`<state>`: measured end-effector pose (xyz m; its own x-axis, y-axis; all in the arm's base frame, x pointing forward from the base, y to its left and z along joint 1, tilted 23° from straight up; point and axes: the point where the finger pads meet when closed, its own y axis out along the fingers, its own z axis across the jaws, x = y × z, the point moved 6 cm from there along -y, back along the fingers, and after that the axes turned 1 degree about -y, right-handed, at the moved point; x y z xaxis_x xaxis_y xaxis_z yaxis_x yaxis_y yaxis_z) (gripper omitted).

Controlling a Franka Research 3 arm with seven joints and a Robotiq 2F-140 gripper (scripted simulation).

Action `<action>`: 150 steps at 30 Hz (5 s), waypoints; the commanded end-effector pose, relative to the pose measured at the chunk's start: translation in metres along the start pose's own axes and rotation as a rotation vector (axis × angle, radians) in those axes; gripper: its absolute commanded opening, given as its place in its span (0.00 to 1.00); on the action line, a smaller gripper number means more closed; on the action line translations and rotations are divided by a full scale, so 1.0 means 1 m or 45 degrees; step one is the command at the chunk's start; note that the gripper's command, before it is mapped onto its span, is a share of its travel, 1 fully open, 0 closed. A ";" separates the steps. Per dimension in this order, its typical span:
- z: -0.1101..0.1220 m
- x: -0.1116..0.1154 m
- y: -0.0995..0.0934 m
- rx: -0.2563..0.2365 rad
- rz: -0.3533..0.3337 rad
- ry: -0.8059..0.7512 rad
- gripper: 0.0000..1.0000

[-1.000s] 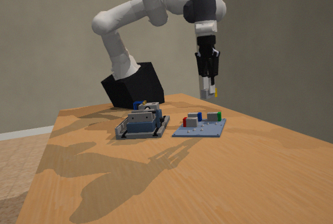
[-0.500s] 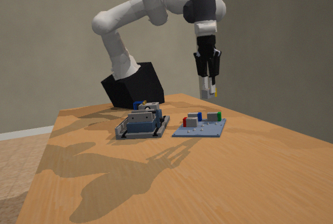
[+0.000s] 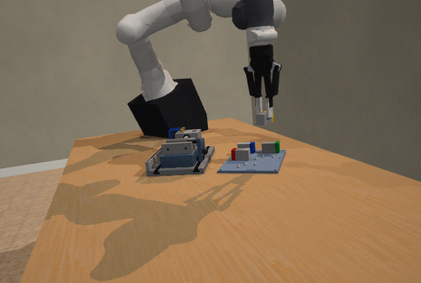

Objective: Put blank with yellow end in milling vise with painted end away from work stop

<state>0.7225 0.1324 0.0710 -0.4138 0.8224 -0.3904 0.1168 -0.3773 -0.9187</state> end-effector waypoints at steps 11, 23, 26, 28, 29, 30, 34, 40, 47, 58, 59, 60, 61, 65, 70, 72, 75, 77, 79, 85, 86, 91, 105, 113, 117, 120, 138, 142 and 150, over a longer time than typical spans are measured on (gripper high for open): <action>-0.001 -0.004 -0.003 -0.006 0.003 -0.344 0.00; -0.001 -0.004 -0.003 -0.006 0.003 -0.344 0.00; -0.001 -0.003 -0.002 -0.002 0.001 -0.453 0.00; -0.001 -0.004 -0.003 -0.004 0.003 -0.570 0.00; -0.001 -0.004 -0.003 -0.004 0.003 -0.570 0.00; -0.001 -0.004 -0.003 -0.004 0.003 -0.570 0.00; -0.001 -0.004 -0.003 -0.004 0.003 -0.570 0.00; -0.001 -0.004 -0.003 -0.004 0.003 -0.570 0.00; -0.002 -0.005 -0.003 -0.004 0.004 -0.796 0.00; -0.001 -0.003 -0.002 0.001 -0.001 -0.787 0.00; -0.001 -0.004 -0.002 0.000 0.001 -0.845 0.00; -0.001 -0.004 -0.003 -0.002 0.003 -0.904 0.00; -0.001 -0.004 -0.003 -0.004 0.005 -0.962 0.00; -0.002 -0.005 -0.003 -0.006 0.007 -1.021 0.00; -0.002 -0.005 -0.003 -0.006 0.007 -1.021 0.00; -0.002 -0.005 -0.003 -0.006 0.007 -1.021 0.00; -0.001 -0.003 -0.002 -0.002 0.001 -1.011 0.00; -0.001 -0.004 -0.003 -0.007 0.007 -1.128 0.00; -0.001 -0.005 -0.004 -0.012 0.014 -1.245 0.00; -0.001 -0.005 -0.004 -0.012 0.014 -1.245 0.00; -0.001 -0.005 -0.004 -0.012 0.014 -1.245 0.00; -0.001 -0.005 -0.004 -0.012 0.014 -1.245 0.00; -0.001 -0.002 -0.002 -0.005 0.007 -1.467 0.00; -0.001 -0.004 -0.003 -0.002 0.004 -1.698 0.00; -0.001 -0.004 -0.003 -0.002 0.004 -1.698 0.00; -0.001 -0.004 -0.003 -0.002 0.004 -1.698 0.00; -0.002 -0.005 -0.003 0.000 0.002 -1.925 0.00; -0.002 -0.005 -0.003 0.000 0.002 -1.925 0.00; -0.002 -0.005 -0.003 0.000 0.003 -2.154 0.00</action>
<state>0.7235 0.1309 0.0718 -0.9056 -0.4184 0.0692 0.1051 -0.3795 -0.9192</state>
